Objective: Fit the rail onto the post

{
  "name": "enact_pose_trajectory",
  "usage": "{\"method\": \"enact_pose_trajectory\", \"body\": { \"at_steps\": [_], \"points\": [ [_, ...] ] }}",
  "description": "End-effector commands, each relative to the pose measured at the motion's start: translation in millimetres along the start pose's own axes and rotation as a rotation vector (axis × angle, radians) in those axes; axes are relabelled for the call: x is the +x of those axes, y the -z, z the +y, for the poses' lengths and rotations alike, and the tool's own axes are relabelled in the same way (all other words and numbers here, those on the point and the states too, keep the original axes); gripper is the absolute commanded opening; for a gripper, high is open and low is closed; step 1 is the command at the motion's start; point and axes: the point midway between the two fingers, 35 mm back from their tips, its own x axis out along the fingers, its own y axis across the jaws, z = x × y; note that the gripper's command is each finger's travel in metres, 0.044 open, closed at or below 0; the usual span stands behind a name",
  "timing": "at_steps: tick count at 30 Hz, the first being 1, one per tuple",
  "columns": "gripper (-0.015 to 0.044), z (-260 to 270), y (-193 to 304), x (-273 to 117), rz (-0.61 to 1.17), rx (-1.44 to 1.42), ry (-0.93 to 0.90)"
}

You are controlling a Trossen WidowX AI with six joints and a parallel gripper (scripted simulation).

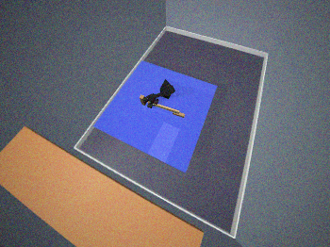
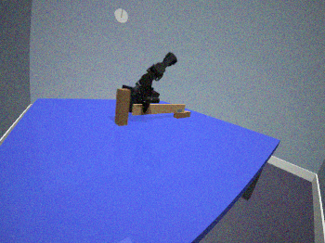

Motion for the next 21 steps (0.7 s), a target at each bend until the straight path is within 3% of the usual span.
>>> {"method": "enact_pose_trajectory", "body": {
  "at_steps": [1,21],
  "points": [
    [0.0000,-2.1,3.6,-2.8,0.005,-0.006,0.007],
    [0.0000,-4.9,8.5,-3.9,0.005,-0.006,0.007]
  ]
}}
